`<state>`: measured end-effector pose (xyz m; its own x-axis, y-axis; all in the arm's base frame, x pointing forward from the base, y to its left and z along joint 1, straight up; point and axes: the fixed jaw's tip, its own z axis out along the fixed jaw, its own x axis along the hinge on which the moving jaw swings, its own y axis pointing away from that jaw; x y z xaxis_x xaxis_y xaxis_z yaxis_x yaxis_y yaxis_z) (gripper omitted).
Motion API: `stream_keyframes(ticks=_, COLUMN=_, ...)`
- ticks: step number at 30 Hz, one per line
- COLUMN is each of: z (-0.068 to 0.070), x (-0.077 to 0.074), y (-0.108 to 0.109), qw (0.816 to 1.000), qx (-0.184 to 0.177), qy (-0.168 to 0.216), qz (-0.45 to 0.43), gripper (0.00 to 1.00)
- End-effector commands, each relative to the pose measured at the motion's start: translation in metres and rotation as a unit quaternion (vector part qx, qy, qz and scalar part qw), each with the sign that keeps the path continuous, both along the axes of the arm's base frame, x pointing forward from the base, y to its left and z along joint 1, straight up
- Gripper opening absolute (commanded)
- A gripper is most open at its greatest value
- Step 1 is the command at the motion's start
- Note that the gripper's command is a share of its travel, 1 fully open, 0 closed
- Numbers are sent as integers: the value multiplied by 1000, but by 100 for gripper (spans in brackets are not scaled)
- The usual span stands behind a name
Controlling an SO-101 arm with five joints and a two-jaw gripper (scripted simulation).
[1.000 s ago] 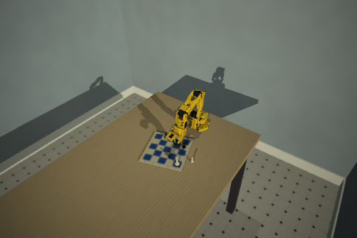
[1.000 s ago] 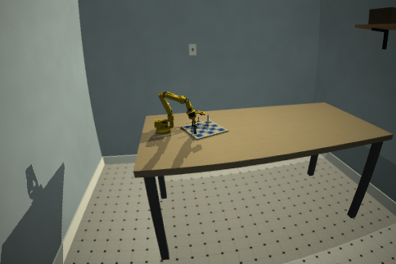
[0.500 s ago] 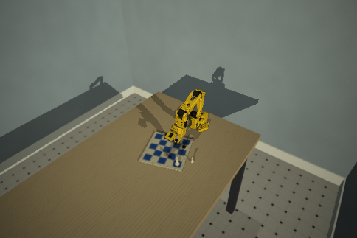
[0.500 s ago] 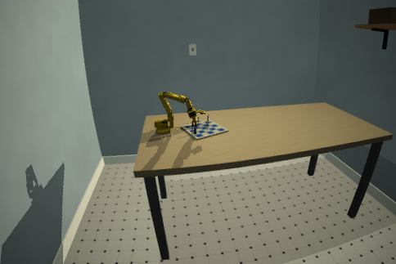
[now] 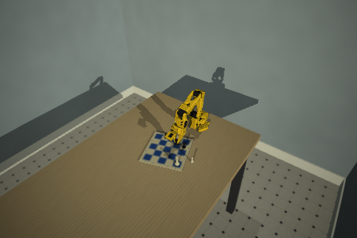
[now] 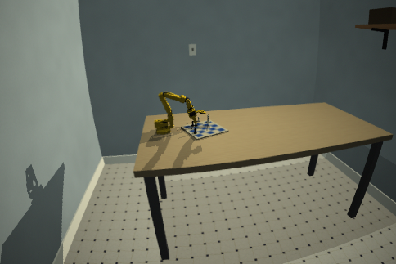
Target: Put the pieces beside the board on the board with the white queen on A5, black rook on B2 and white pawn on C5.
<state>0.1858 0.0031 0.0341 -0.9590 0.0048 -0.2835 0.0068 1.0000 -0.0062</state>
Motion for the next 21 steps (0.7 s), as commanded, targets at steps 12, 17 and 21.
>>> stream_keyframes(ticks=12, z=-7, x=0, y=0, qw=1000, qx=1, qy=2, qz=-4, gripper=0)
stream_keyframes(ticks=17, z=-8, x=0, y=0, qw=1000, qx=1, qy=2, qz=-4, gripper=0)
stream_keyframes(ticks=21, z=-8, x=0, y=0, qw=1000, qx=1, qy=2, qz=-4, gripper=0)
